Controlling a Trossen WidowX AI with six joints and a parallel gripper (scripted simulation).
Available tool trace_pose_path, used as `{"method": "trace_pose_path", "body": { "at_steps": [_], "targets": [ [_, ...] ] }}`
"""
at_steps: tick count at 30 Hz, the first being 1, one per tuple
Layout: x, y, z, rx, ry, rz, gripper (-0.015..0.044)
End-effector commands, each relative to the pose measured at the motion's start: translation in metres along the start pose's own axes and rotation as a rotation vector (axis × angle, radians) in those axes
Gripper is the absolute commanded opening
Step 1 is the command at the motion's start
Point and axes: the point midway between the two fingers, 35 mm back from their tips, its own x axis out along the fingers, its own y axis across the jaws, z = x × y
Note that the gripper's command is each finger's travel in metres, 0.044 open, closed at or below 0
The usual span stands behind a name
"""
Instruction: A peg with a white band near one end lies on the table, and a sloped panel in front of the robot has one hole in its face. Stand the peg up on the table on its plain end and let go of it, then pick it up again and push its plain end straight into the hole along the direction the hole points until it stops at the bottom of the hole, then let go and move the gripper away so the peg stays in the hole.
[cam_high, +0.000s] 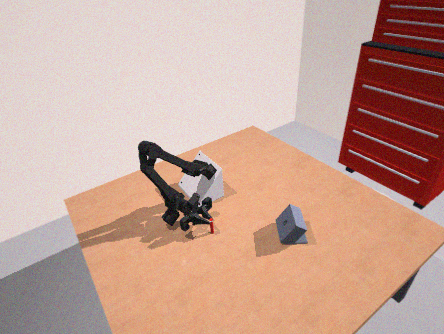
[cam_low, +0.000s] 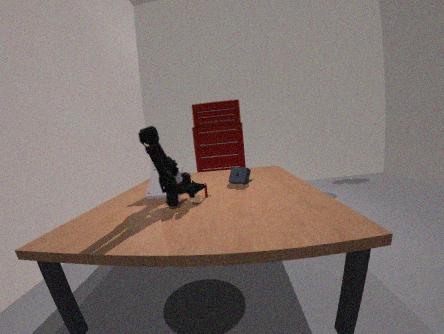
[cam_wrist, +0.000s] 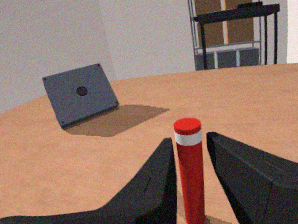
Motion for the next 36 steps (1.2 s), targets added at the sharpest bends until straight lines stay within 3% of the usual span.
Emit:
{"method": "trace_pose_path", "body": {
  "at_steps": [1,28,36],
  "targets": [
    [0.0001,0.0,0.0001,0.0,0.0,0.0,0.013],
    [0.0001,0.0,0.0001,0.0,0.0,0.0,0.013],
    [0.0001,0.0,0.0001,0.0,0.0,0.0,0.034]
  ]
}}
